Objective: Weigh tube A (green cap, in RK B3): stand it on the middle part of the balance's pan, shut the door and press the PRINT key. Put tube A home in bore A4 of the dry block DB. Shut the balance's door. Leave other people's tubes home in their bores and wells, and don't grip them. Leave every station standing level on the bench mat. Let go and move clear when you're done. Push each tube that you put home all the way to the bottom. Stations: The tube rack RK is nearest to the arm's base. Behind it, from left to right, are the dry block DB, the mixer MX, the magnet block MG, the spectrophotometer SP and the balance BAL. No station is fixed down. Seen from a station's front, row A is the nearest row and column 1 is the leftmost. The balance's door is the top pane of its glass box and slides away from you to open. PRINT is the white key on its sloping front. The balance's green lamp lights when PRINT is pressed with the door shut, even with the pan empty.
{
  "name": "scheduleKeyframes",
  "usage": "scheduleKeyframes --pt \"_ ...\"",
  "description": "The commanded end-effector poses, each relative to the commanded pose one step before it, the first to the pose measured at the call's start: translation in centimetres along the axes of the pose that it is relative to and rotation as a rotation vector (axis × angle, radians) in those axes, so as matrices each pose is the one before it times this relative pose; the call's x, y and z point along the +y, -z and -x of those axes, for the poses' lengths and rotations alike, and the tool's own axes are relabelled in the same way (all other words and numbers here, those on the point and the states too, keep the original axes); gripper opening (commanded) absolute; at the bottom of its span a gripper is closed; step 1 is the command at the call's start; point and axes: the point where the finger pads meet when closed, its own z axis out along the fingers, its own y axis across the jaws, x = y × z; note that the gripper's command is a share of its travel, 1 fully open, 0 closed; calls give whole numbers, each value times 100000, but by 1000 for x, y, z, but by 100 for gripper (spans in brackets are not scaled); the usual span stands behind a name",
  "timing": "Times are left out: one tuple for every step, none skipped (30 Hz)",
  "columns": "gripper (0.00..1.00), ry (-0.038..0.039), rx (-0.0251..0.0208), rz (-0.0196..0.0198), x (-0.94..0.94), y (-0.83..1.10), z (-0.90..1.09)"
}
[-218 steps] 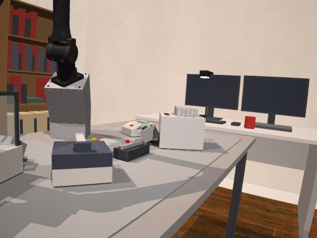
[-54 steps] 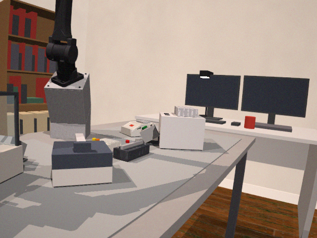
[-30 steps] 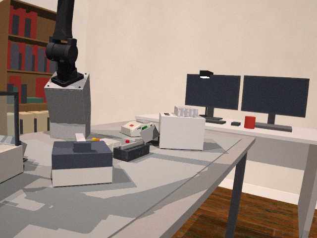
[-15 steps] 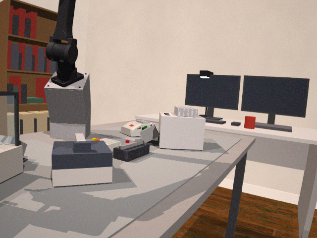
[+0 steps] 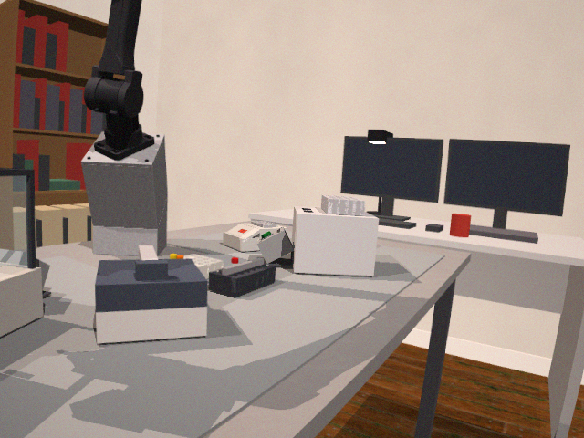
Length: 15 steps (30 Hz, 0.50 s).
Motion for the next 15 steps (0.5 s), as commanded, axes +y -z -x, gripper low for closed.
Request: scheduleKeyframes --pt "9 1172 -7250 -520 -317 3370 2450" --pt "9 4 -11 -5 1 175 6" --pt "9 4 -11 -5 1 175 6" --pt "9 4 -11 -5 1 175 6" --pt "9 4 -11 -5 1 175 6" --pt "9 4 -9 -5 -7 128 21" --pt "9 1 -3 -2 -7 32 19" --pt "9 30 -177 -12 -9 24 61" --pt "9 51 -305 -24 -38 -174 150" --pt "9 -140 846 49 -65 -416 -66" --pt "9 0 0 0 0 0 0" --pt "9 0 0 0 0 0 0" --pt "9 -513 3021 440 380 -1059 -1227" --pt "9 0 0 0 0 0 0" --pt "9 0 0 0 0 0 0"
